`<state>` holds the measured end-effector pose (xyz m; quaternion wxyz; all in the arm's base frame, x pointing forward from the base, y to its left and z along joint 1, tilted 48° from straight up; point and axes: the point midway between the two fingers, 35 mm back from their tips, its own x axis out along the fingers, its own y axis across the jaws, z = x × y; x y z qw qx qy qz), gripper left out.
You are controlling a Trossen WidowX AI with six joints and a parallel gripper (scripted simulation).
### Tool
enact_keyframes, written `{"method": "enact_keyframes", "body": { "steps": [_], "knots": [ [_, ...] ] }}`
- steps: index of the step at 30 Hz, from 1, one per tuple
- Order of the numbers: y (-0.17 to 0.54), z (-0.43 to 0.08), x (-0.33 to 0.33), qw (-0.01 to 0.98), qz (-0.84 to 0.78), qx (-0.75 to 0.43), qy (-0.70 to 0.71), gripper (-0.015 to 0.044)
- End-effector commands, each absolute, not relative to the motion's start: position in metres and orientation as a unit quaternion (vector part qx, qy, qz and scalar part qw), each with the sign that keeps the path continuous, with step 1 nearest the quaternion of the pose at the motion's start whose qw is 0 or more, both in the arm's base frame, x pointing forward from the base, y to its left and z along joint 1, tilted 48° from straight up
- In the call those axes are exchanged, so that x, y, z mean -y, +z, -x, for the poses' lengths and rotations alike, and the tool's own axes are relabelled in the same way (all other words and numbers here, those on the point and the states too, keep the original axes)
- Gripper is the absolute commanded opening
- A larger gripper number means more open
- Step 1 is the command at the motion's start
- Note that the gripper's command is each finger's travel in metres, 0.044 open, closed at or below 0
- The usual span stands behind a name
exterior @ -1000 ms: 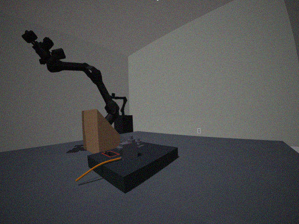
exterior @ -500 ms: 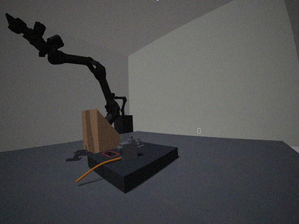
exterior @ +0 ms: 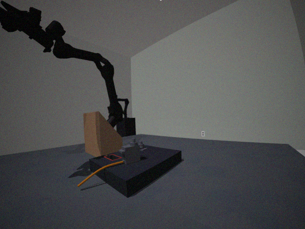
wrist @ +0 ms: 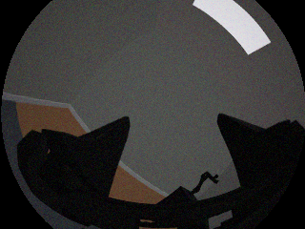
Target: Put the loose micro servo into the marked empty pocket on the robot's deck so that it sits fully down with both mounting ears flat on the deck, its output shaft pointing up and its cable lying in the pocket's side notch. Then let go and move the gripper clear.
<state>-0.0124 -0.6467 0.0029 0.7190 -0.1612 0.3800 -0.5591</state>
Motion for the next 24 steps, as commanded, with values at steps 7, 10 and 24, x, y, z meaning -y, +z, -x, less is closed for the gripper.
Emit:
{"method": "enact_keyframes", "body": {
  "steps": [7,10,24],
  "knots": [
    [-0.036,-0.082,0.608,0.778,0.172,-0.449,-0.404,0.044],
    [-0.046,-0.107,0.593,0.792,0.176,-0.464,-0.356,0.044],
    [-0.082,-0.207,0.502,0.829,0.202,-0.506,-0.126,0.044]
  ]
}}
